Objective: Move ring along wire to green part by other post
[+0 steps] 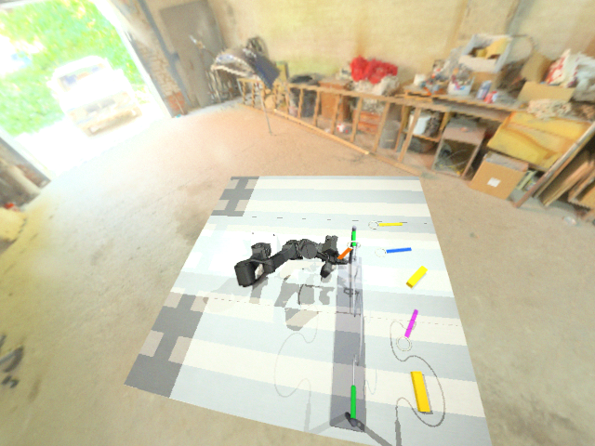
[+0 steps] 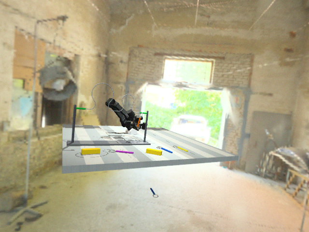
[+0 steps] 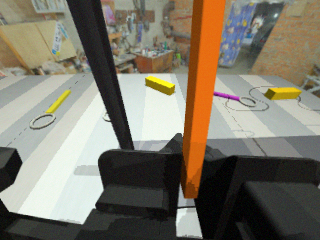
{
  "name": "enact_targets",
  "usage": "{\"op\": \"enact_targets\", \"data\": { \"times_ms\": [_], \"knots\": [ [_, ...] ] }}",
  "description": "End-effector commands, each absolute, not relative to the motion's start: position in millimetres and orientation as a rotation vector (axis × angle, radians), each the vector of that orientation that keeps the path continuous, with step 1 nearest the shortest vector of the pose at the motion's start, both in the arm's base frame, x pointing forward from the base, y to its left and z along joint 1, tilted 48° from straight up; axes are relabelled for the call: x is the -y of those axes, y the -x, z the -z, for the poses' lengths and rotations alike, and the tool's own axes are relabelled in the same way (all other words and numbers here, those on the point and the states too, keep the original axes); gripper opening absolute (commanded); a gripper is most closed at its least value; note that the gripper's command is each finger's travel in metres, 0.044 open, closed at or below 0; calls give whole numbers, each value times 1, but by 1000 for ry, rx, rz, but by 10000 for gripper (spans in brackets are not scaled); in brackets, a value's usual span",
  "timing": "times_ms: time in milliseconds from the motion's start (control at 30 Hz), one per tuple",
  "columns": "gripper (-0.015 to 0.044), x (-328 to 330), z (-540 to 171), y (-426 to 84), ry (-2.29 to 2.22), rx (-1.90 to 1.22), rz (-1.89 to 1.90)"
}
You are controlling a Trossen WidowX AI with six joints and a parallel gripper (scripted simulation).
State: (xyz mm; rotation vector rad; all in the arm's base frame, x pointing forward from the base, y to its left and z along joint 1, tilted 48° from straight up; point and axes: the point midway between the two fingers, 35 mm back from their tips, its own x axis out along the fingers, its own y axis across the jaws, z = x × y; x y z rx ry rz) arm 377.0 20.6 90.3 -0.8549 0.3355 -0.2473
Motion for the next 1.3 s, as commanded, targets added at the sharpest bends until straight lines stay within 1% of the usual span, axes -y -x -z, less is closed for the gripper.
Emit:
{"op": "enact_targets", "data": {
  "times_ms": [0,33,433,900,1267],
  "knots": [
    [-150,-21,-89,-377,862,-337,242],
    [-150,-21,-89,-377,862,-337,242],
    [160,-21,-91,-375,855,-336,247],
    [160,-38,-98,-332,861,-340,241],
    [160,-38,-98,-331,861,-340,241]
  ]
}}
